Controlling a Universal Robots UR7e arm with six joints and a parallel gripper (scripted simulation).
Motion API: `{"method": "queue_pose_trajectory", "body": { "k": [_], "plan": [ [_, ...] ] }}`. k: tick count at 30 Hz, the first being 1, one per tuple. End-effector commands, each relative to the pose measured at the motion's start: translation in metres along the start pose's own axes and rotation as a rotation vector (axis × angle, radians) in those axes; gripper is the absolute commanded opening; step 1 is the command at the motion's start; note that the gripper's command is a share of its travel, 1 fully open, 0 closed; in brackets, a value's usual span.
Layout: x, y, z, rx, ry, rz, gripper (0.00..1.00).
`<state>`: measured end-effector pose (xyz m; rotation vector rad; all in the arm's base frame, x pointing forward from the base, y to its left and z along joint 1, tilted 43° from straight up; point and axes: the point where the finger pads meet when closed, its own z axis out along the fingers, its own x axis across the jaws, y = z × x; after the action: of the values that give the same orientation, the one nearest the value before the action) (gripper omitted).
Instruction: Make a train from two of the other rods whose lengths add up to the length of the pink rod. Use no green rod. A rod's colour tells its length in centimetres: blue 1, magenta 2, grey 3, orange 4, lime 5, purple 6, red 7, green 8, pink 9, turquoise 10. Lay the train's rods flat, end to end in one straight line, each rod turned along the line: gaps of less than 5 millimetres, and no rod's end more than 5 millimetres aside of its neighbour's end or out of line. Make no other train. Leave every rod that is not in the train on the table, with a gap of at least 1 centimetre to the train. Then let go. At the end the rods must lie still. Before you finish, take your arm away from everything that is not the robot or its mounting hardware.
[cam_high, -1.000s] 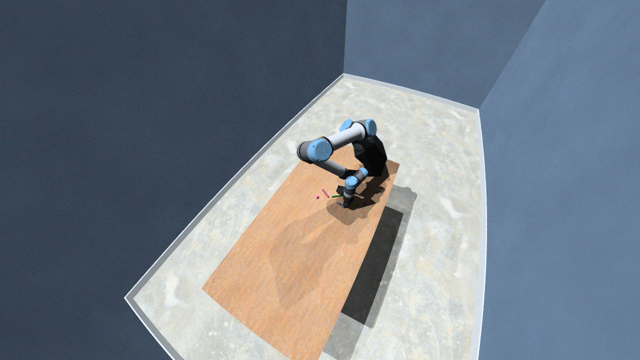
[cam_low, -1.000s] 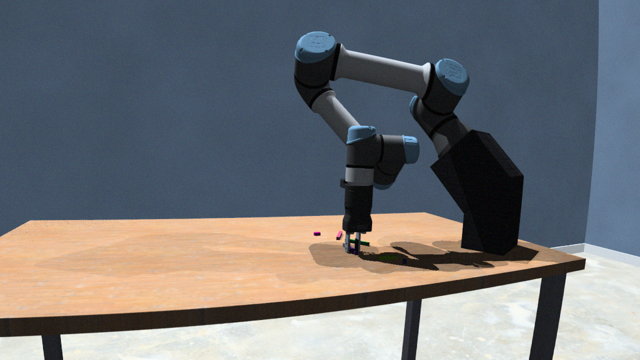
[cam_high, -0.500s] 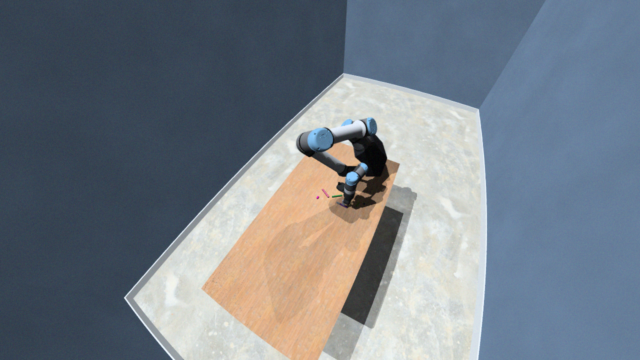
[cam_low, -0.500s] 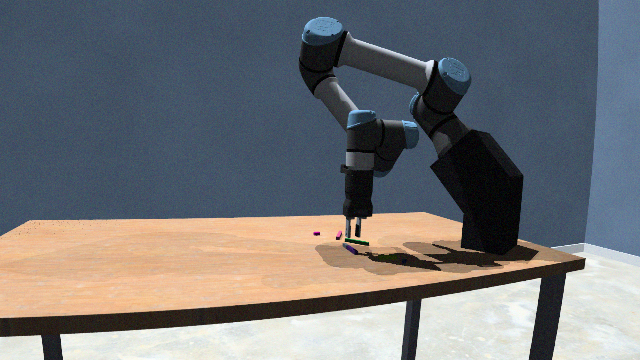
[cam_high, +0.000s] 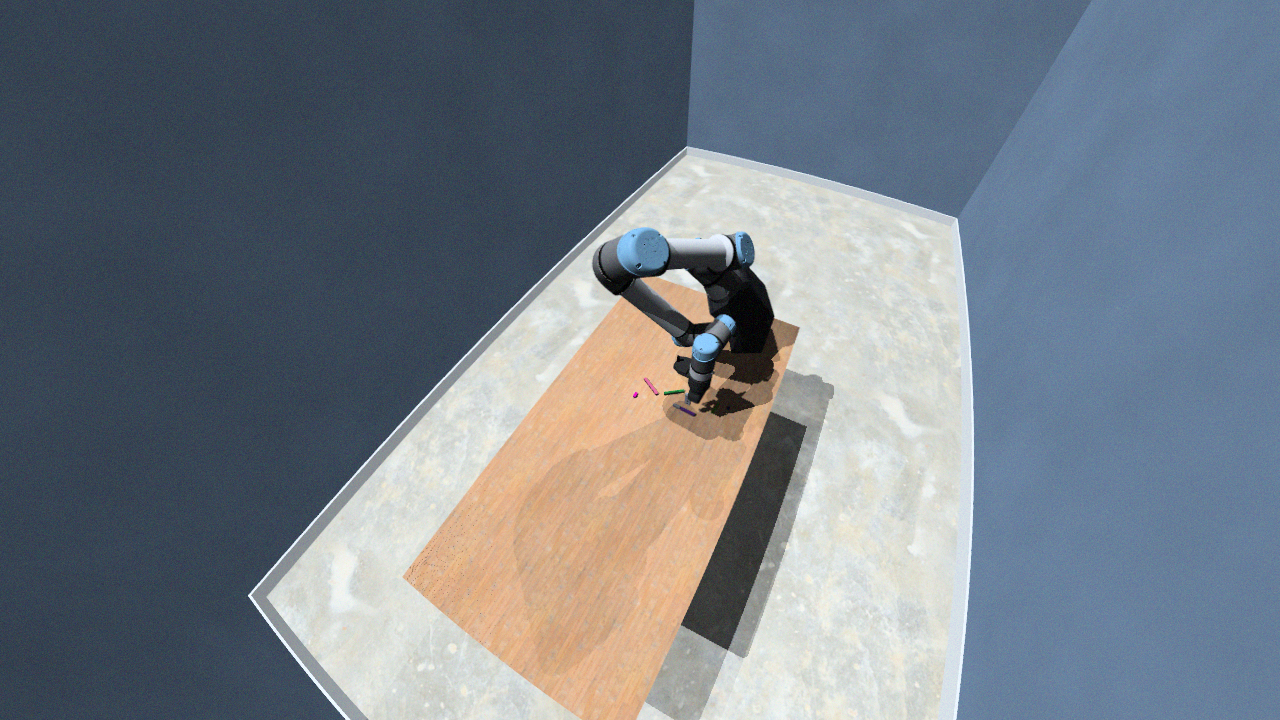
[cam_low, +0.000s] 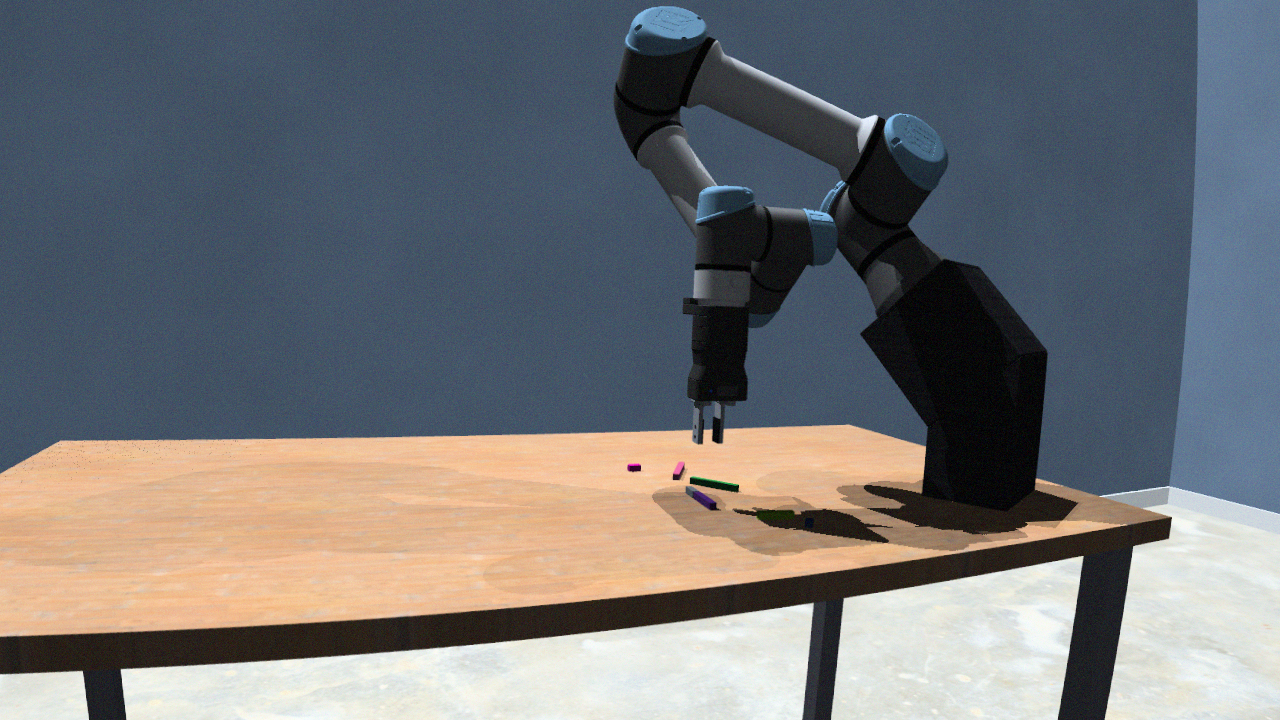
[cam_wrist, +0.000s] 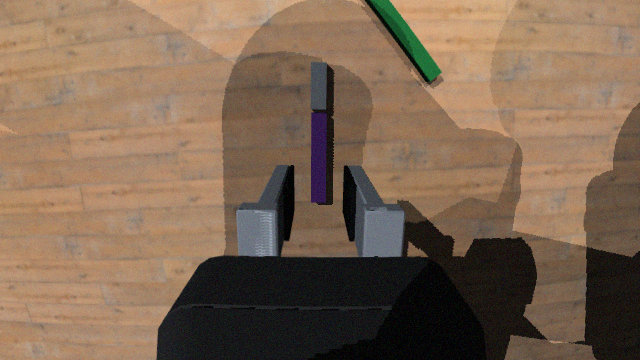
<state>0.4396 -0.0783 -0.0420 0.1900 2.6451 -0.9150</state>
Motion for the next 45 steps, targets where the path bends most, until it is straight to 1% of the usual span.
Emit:
{"method": "queue_pose_trajectory", "body": {
  "k": [1,21,28,34,42,44,45],
  "plan": [
    [0.0,0.0,-0.004,0.0,0.0,0.0,1.0],
    [0.0,0.0,-0.004,0.0,0.0,0.0,1.0],
    [0.0,0.0,-0.007,0.0,0.0,0.0,1.0],
    [0.0,0.0,-0.022,0.0,0.0,0.0,1.0],
    [0.0,0.0,-0.056,0.0,0.0,0.0,1.0],
    [0.0,0.0,-0.056,0.0,0.0,0.0,1.0],
    [0.0,0.0,-0.061,0.0,0.0,0.0,1.0]
  ]
}}
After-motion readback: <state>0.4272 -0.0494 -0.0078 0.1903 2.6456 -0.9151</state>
